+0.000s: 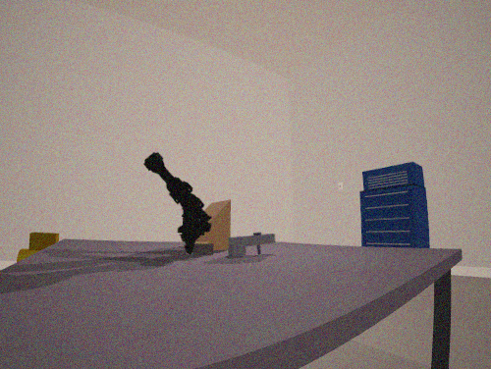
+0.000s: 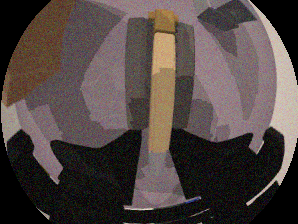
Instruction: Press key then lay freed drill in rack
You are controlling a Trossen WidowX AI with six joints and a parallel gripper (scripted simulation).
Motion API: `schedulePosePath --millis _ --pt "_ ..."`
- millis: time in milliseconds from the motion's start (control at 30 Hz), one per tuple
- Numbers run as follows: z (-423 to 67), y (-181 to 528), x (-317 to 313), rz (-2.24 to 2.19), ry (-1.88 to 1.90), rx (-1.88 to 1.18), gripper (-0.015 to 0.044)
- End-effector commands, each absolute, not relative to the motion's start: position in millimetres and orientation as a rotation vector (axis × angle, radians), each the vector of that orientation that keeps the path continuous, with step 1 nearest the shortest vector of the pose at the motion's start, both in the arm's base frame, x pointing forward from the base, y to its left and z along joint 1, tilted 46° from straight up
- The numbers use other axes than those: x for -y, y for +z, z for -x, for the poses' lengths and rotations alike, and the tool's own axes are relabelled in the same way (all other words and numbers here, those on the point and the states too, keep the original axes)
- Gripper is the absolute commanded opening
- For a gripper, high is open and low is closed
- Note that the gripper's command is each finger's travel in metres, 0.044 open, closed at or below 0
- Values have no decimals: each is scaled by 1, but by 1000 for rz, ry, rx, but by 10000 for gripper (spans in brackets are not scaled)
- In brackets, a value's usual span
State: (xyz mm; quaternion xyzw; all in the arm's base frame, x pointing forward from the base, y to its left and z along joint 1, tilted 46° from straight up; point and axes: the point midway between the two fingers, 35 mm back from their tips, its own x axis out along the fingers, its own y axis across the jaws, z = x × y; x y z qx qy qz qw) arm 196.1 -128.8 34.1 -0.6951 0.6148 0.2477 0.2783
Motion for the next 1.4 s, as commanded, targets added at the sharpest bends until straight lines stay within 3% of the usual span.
schedulePosePath --millis 0,300,1033,1367 --pt "-196 34 129 1865 664 -1649 210" --pt "-196 35 128 1865 666 -1648 440" --pt "-186 82 72 1849 697 -1633 440" --pt "-174 28 -74 999 742 -1255 440"
